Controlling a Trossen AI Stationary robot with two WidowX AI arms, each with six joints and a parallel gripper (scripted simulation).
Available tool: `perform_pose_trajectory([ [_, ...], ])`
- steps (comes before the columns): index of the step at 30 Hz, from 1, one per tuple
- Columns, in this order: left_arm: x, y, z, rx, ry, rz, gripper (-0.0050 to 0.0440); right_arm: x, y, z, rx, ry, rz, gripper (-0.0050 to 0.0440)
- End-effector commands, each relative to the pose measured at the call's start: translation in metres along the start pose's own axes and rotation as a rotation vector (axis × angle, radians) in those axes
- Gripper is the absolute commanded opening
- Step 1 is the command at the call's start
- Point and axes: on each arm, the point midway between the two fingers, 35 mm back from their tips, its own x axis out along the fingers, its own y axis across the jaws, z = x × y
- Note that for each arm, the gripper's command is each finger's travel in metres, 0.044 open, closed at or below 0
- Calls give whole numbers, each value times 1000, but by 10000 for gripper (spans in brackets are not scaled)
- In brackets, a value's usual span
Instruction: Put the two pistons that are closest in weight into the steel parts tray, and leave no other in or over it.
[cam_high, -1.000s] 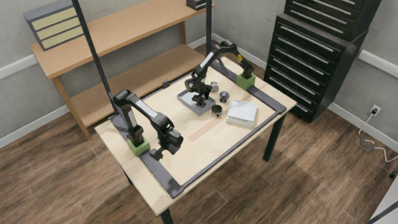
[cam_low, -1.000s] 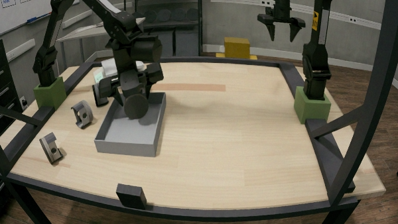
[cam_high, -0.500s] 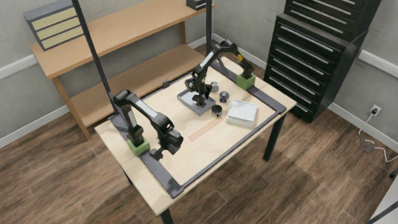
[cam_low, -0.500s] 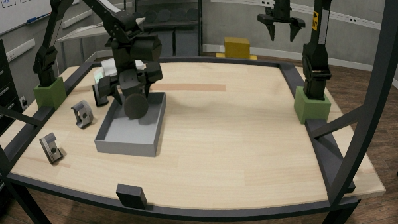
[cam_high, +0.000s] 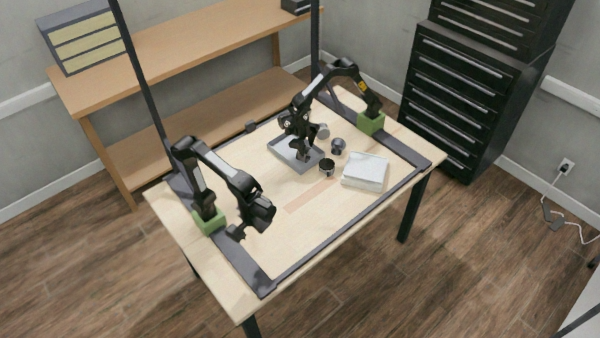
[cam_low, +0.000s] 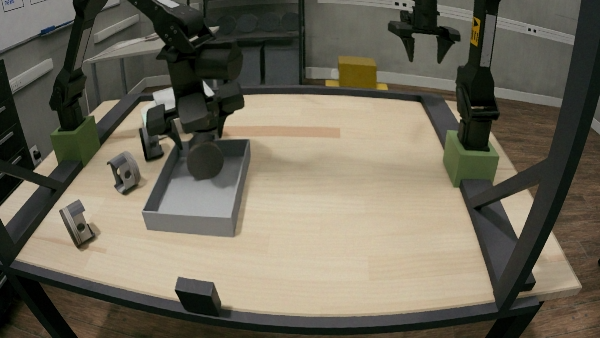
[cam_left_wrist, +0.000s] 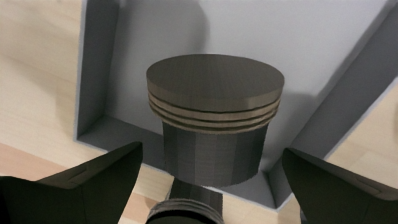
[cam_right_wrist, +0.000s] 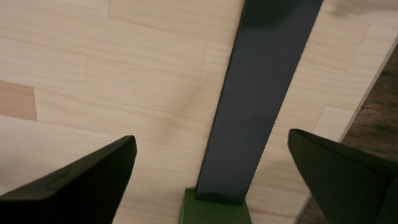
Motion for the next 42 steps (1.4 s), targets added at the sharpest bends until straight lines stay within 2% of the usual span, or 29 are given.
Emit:
perform_pose_trajectory([
  [1, -25, 10, 4, -15, -31, 51, 378, -9, 1, 5, -6, -33, 3, 400],
  [26, -60, 9, 3, -17, -34, 49, 378, -9, 1, 5, -6, -33, 3, 400],
  [34, -98, 12, -7, -18, -34, 49, 378, -9, 1, 5, -6, -33, 3, 400],
  [38, -103, 12, -8, -15, -26, 37, 378, -9, 1, 5, -6, -33, 3, 400],
  [42, -125, 14, -14, -19, -35, 48, 378, -9, 1, 5, -6, -33, 3, 400],
])
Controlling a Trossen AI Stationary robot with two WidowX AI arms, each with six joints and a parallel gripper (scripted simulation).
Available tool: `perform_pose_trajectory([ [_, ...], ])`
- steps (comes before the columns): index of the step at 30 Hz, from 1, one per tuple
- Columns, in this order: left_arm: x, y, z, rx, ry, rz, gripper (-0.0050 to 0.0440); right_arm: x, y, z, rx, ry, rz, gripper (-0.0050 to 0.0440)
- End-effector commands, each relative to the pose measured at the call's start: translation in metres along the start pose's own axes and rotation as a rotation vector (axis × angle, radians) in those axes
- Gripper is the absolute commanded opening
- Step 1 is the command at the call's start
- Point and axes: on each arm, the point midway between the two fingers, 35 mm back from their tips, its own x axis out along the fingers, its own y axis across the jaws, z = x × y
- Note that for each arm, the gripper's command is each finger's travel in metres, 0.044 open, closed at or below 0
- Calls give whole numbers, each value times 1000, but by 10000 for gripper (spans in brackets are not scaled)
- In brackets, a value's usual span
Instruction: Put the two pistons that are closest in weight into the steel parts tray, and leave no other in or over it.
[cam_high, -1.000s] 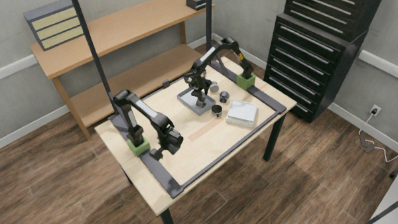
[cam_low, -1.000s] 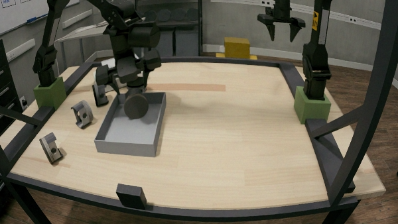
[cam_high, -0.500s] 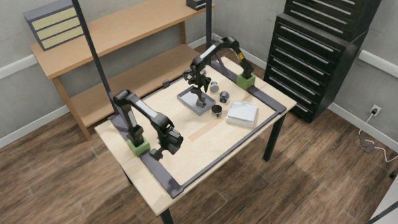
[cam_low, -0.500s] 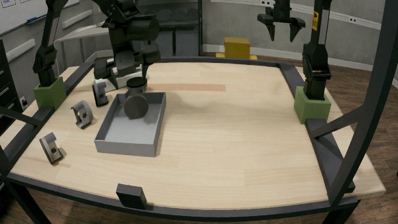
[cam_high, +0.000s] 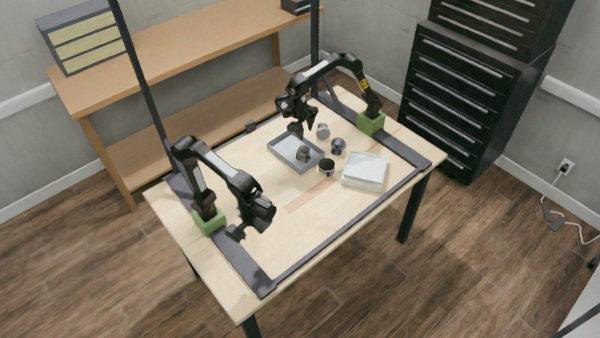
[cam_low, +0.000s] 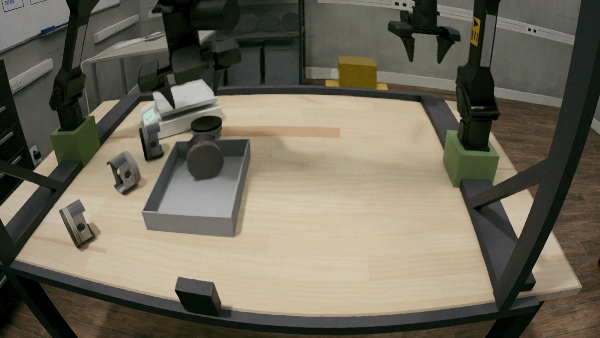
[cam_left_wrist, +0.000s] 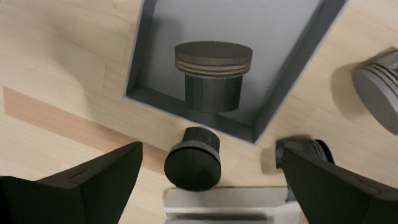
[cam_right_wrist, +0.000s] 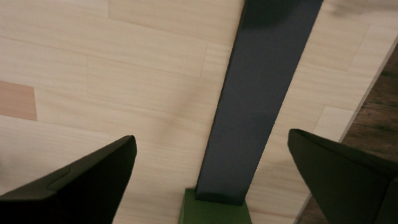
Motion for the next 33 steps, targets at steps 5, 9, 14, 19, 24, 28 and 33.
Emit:
perform_pose_trajectory([
  [5, -25, 7, 0, -43, -28, 19, 378, -9, 1, 5, -6, -33, 3, 400],
  [9, -25, 8, -1, -149, -42, -3, 378, -9, 1, 5, -6, -33, 3, 400],
  [14, -26, 8, -2, -227, -55, -16, 378, -9, 1, 5, -6, -33, 3, 400],
  [19, -25, 8, -2, -356, -70, -45, 378, -9, 1, 5, -6, -33, 3, 400],
  [24, -28, 8, -2, -487, -92, -67, 378, -9, 1, 5, -6, -33, 3, 400],
  [28, -29, 8, -2, -539, -102, -76, 378, -9, 1, 5, -6, -33, 3, 400],
  [33, -35, 9, -4, -671, -133, -92, 378, -9, 1, 5, -6, -33, 3, 400],
])
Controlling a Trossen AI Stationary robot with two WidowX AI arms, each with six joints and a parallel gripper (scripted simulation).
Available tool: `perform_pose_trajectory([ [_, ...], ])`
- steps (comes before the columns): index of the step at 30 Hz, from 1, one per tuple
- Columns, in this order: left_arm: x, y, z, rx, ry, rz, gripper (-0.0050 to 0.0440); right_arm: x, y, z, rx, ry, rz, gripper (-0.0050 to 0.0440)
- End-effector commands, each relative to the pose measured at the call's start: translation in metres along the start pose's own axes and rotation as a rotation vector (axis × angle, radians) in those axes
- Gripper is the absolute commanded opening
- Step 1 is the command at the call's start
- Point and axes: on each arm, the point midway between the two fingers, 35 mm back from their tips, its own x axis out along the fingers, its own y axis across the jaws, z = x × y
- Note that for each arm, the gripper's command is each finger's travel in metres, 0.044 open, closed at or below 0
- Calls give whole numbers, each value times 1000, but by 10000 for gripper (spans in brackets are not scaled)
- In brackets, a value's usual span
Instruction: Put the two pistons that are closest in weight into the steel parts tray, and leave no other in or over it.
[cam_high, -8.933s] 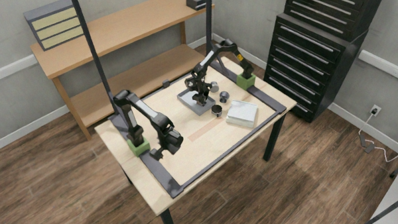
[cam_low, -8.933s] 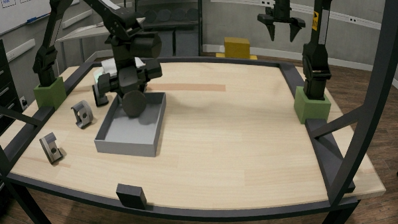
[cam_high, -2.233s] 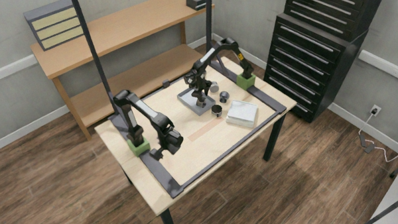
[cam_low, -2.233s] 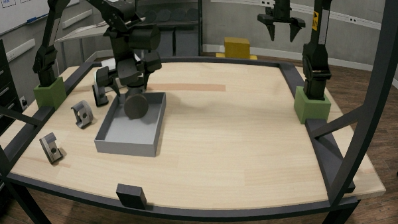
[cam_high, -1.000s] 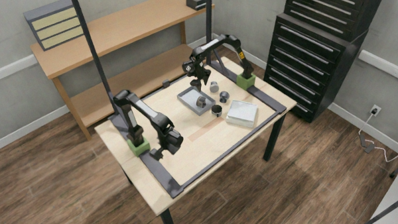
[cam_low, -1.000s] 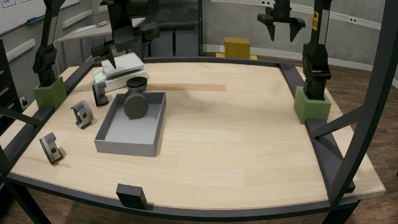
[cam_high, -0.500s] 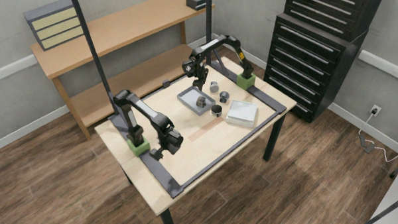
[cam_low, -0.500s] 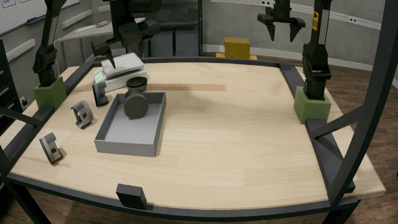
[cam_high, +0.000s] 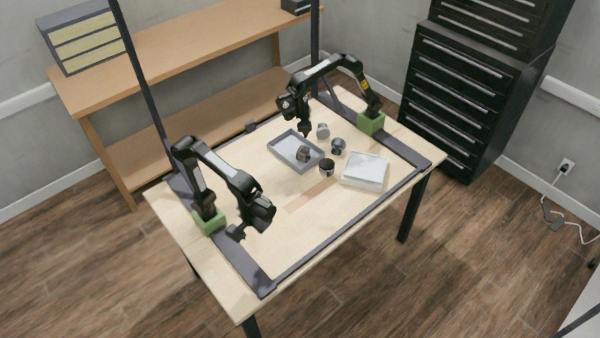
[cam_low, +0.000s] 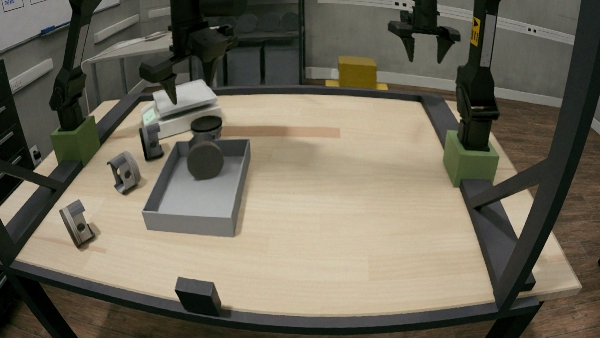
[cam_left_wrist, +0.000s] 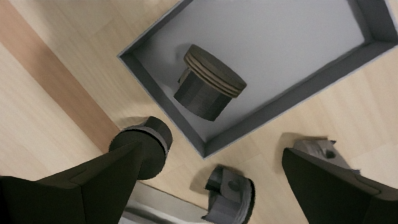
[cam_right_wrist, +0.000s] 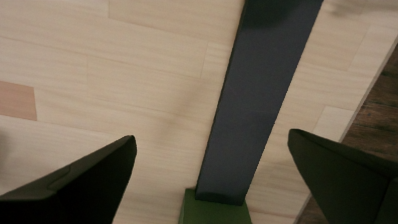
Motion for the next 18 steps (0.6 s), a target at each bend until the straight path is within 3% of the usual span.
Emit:
perform_pose_trajectory([
  [1, -19, 5, 1, -115, -65, 2, 378, -9, 1, 5, -6, -33, 3, 400],
  [18, -15, 3, -1, -485, -100, -83, 378, -9, 1, 5, -6, -33, 3, 400],
])
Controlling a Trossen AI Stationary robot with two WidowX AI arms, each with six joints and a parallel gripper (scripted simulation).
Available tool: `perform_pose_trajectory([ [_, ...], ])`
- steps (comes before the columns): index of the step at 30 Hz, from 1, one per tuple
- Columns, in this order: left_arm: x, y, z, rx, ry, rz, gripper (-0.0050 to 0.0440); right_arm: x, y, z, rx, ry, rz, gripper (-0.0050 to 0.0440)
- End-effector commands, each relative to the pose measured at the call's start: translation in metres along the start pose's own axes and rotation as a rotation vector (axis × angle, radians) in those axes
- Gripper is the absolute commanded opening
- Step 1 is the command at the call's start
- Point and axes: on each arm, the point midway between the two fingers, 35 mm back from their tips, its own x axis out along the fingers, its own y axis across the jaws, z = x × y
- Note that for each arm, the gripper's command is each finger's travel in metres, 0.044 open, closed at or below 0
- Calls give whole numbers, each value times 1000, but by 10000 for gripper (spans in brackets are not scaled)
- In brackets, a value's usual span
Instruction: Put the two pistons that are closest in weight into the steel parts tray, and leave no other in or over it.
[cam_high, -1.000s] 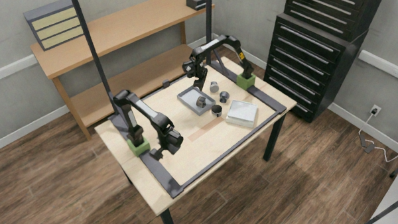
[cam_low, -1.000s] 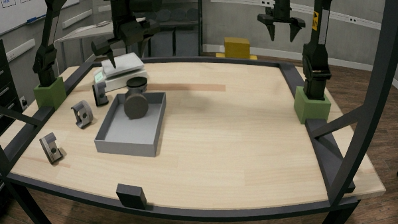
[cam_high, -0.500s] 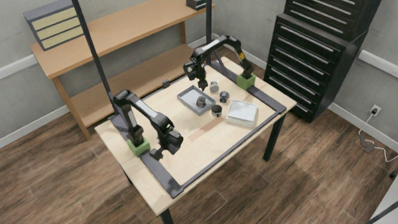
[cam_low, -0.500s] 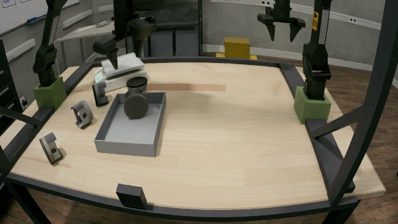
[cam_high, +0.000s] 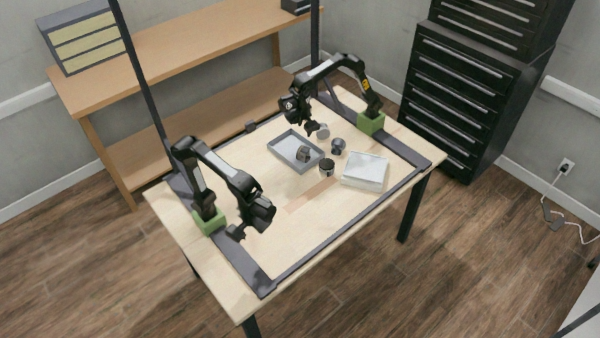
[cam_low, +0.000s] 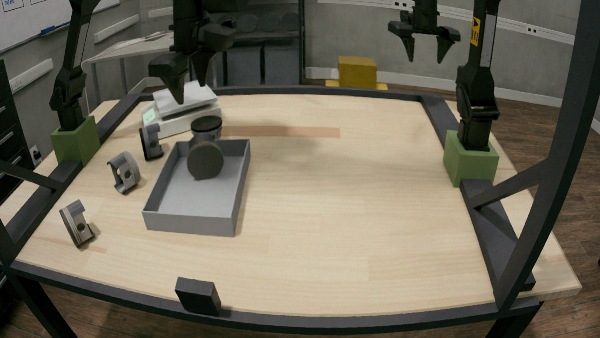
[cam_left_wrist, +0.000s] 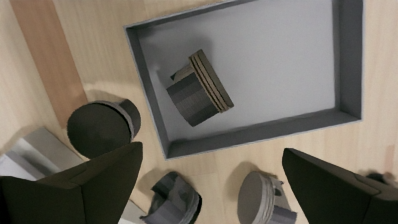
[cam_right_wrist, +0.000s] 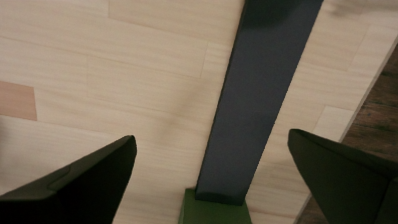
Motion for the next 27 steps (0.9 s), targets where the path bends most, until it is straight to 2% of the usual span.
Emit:
perform_pose_trajectory([
  [1, -13, 2, 0, -78, -52, -12, 378, -9, 1, 5, -6, -33, 3, 400],
  [14, -9, 2, 1, -71, -46, -8, 378, -9, 1, 5, -6, -33, 3, 400],
  [21, -18, 34, -14, -254, -74, -5, 378, -9, 1, 5, -6, -33, 3, 400],
  [27, -19, 56, -25, -272, -72, -5, 378, -9, 1, 5, -6, -33, 3, 400],
])
